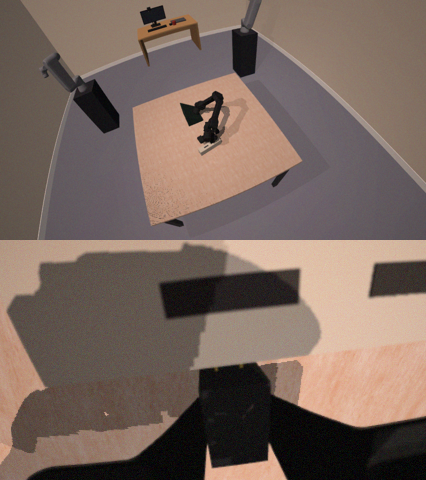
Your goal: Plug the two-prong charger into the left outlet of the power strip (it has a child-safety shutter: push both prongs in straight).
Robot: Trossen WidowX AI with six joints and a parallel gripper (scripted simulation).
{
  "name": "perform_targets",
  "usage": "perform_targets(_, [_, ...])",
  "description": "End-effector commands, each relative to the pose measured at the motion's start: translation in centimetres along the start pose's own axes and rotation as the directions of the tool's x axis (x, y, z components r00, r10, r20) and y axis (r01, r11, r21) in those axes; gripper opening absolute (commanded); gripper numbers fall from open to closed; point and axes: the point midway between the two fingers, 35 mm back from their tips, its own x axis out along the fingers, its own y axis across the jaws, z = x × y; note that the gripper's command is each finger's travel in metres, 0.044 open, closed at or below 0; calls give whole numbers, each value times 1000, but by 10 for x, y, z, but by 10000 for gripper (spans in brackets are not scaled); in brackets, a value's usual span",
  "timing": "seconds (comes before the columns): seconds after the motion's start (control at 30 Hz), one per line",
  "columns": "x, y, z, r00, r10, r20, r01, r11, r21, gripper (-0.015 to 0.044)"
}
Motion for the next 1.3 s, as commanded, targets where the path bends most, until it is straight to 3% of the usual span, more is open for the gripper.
perform_targets(0.0, [-1,0,3,1000,1,6,-1,1000,2,0])
perform_targets(1.27, [-2,0,9,1000,1,6,-1,1000,2,0])
